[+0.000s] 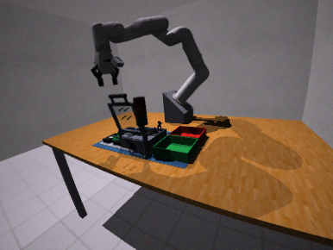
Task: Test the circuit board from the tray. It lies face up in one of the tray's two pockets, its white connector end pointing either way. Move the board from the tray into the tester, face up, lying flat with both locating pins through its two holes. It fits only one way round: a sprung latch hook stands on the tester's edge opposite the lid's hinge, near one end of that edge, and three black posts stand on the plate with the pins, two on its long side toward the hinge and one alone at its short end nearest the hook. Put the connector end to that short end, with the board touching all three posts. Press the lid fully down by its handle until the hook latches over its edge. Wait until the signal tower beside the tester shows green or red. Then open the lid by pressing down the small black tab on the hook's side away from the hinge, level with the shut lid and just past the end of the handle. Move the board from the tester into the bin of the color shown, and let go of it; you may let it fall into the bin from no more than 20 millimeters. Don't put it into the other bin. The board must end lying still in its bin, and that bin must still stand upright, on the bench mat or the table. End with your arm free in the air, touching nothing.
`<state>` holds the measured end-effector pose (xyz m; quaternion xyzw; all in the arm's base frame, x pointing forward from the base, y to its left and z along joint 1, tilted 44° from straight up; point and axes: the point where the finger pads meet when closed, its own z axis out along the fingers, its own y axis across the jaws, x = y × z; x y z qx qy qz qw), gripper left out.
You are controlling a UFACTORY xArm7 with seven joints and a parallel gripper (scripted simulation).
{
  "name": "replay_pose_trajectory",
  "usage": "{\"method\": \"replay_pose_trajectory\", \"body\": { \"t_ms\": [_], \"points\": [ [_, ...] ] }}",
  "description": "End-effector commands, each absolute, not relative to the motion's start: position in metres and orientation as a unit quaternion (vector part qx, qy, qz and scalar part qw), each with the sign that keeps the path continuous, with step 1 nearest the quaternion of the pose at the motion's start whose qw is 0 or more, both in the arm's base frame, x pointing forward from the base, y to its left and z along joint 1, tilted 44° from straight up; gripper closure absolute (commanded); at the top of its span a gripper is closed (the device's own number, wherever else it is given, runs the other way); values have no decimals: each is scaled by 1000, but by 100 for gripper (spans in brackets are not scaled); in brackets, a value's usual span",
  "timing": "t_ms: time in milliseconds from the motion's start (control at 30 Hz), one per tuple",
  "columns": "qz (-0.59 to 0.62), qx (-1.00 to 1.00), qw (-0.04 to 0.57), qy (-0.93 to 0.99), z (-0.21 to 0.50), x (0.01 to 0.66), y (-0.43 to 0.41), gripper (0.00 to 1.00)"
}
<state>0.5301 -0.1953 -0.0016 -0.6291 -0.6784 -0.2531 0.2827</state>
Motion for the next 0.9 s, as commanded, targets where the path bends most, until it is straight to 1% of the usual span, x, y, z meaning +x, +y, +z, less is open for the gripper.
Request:
{"method": "replay_pose_trajectory", "body": {
  "t_ms": [0,200,433,500,867],
  "points": [
    [-253,-630,280,-678,-6,531,-192,0],
    [-253,-630,280,-678,-26,529,-172,0],
    [-253,-630,280,-678,-66,526,-134,0],
    [-253,-630,280,-678,-66,526,-134,0],
    [-253,-630,280,-678,-130,520,-71,0]
  ]
}}
